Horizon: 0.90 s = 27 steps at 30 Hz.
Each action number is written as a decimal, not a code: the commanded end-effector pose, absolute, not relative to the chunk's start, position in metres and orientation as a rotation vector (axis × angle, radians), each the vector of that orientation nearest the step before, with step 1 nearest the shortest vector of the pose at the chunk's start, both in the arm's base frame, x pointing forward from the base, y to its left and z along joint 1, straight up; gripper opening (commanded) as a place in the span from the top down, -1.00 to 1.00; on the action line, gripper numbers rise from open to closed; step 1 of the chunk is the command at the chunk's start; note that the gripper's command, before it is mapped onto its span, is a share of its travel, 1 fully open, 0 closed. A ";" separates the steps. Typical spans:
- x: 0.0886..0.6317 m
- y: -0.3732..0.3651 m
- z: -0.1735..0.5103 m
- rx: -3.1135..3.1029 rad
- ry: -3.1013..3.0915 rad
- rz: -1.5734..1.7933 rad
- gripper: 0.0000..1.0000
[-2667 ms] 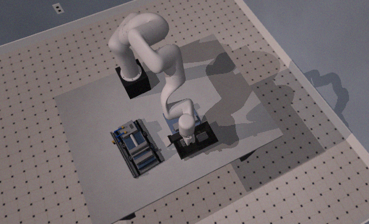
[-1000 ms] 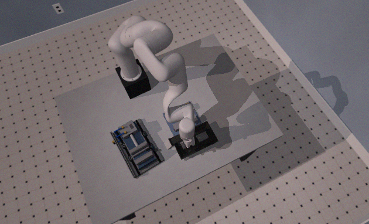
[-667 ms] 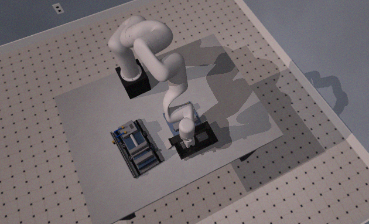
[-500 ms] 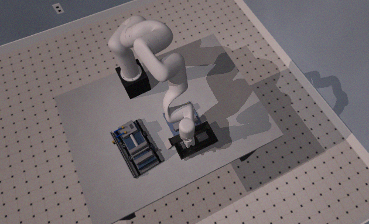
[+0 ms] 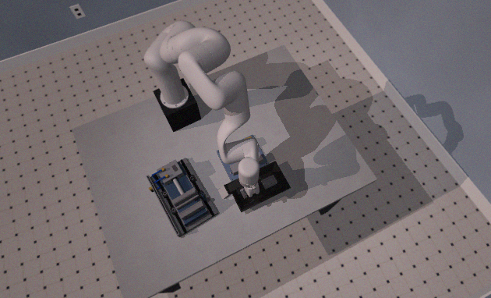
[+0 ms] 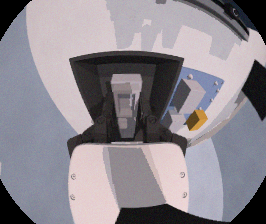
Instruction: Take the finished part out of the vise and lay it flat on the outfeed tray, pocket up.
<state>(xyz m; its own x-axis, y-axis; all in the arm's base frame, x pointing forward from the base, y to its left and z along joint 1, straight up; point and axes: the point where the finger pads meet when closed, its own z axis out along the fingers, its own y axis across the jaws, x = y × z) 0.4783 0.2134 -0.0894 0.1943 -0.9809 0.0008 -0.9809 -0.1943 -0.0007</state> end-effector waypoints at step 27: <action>0.480 0.214 -0.097 -2.424 1.992 -0.005 1.00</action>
